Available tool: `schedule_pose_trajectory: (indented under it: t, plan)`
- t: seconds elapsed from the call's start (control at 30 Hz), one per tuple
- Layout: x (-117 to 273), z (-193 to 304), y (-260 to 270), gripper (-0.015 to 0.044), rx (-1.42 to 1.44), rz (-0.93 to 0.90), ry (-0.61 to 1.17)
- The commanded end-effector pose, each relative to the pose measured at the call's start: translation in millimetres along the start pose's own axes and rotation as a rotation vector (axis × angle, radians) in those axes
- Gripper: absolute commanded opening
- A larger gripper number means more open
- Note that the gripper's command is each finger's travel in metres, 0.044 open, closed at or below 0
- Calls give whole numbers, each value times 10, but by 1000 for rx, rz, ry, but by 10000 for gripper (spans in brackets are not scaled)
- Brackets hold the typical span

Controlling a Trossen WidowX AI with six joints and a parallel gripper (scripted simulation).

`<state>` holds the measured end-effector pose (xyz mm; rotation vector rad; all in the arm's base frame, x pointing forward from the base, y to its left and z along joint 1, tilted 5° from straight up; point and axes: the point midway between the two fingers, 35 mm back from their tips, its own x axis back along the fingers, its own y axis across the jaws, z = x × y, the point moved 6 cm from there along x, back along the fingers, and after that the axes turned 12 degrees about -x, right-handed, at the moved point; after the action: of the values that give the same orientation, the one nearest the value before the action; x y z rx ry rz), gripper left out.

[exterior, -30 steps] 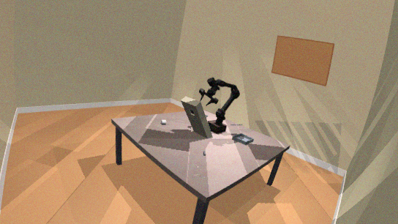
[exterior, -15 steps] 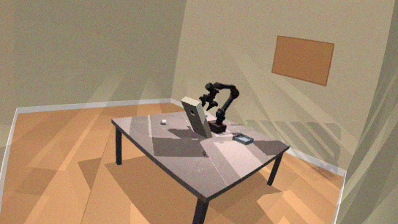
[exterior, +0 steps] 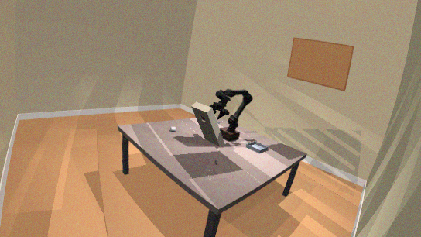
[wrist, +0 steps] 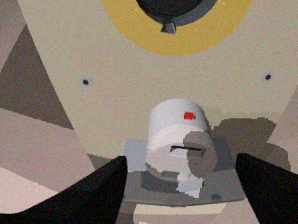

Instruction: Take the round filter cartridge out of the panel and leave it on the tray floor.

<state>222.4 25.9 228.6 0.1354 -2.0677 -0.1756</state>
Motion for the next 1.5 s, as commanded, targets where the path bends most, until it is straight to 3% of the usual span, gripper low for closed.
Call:
schedule_pose_trajectory:
  t: [0.0, 0.5, 0.57, 0.9, 1.13, 1.47]
  plan:
    - [-86, 16, -9, 305, -4, 6, 8]
    - [-268, 30, -9, 305, -4, 6, 7]
    - [-236, 16, -1, 252, -1, 0, 3]
    - [-236, 16, -1, 186, -1, 0, 3]
    - [-199, -64, 14, 2, -1, 1, 2]
    - [-126, -208, 41, 0, -1, 3, 2]
